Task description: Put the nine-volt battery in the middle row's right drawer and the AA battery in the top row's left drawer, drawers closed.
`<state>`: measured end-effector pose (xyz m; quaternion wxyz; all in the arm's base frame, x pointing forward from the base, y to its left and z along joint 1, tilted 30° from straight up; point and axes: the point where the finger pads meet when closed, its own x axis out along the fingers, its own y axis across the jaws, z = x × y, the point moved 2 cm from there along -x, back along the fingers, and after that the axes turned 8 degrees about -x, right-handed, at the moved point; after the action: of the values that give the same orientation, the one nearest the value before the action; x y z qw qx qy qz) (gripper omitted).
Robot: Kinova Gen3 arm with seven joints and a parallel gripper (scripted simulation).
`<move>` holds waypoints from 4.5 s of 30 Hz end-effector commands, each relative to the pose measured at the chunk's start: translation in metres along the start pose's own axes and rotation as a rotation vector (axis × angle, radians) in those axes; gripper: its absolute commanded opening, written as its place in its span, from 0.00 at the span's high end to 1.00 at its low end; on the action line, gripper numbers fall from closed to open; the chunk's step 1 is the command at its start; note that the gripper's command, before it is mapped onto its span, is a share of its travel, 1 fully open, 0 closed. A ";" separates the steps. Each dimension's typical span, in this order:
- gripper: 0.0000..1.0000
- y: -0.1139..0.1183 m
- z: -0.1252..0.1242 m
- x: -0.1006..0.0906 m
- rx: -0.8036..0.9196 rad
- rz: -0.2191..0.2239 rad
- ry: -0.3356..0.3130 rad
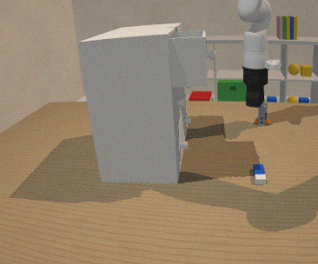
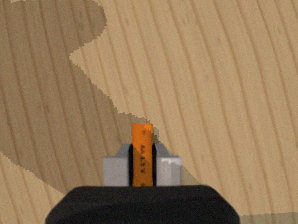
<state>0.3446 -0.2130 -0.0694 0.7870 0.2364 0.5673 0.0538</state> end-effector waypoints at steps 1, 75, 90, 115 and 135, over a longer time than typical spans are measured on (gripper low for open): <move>0.69 -0.001 0.000 -0.001 0.000 -0.001 -0.001; 0.69 0.238 0.010 -0.101 -0.355 0.001 -0.002; 0.69 0.238 0.010 -0.119 -0.355 -0.002 -0.001; 0.69 0.237 0.011 -0.195 -0.355 -0.002 -0.001; 0.69 0.237 0.011 -0.275 -0.355 -0.002 -0.001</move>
<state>0.3046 -0.0906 0.2659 0.8116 0.0939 0.5502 0.1722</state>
